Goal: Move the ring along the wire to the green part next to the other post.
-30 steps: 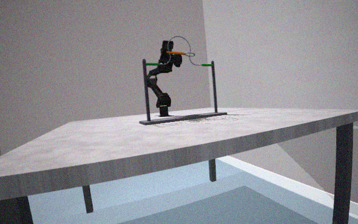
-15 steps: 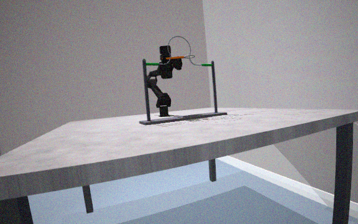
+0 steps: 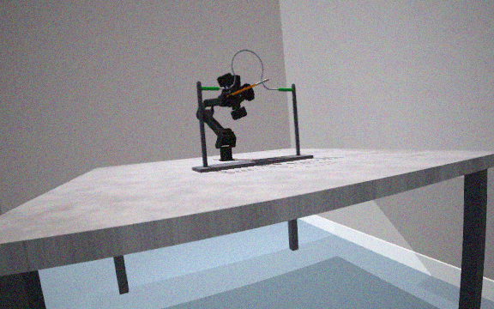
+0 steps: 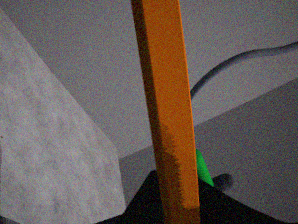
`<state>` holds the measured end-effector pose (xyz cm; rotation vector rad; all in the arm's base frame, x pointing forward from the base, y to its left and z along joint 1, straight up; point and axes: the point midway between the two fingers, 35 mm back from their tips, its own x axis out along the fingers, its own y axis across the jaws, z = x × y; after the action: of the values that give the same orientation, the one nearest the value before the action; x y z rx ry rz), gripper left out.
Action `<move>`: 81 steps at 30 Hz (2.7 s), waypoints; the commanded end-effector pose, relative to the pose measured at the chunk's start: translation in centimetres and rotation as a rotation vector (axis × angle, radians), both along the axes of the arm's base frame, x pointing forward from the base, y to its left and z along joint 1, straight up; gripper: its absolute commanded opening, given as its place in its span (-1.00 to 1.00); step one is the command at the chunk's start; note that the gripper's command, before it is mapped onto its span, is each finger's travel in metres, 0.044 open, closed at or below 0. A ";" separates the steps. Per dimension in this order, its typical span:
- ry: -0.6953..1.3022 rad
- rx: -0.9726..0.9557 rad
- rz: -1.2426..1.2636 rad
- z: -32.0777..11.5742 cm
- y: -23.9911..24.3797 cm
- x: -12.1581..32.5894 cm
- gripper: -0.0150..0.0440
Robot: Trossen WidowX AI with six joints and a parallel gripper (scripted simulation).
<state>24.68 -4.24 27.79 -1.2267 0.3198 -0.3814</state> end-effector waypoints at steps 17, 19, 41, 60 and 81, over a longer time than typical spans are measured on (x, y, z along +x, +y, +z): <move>-0.010 0.472 0.063 -6.5 3.7 0.7 -1.00; -0.013 0.520 0.070 -7.0 4.3 0.8 -1.00; -0.003 1.016 0.072 -10.5 11.5 0.5 -1.00; 0.002 1.215 0.069 -10.8 15.9 0.2 -1.00; 0.001 1.237 0.070 -10.8 18.2 0.1 -1.00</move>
<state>24.78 13.66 16.84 -0.0270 0.4168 -0.0618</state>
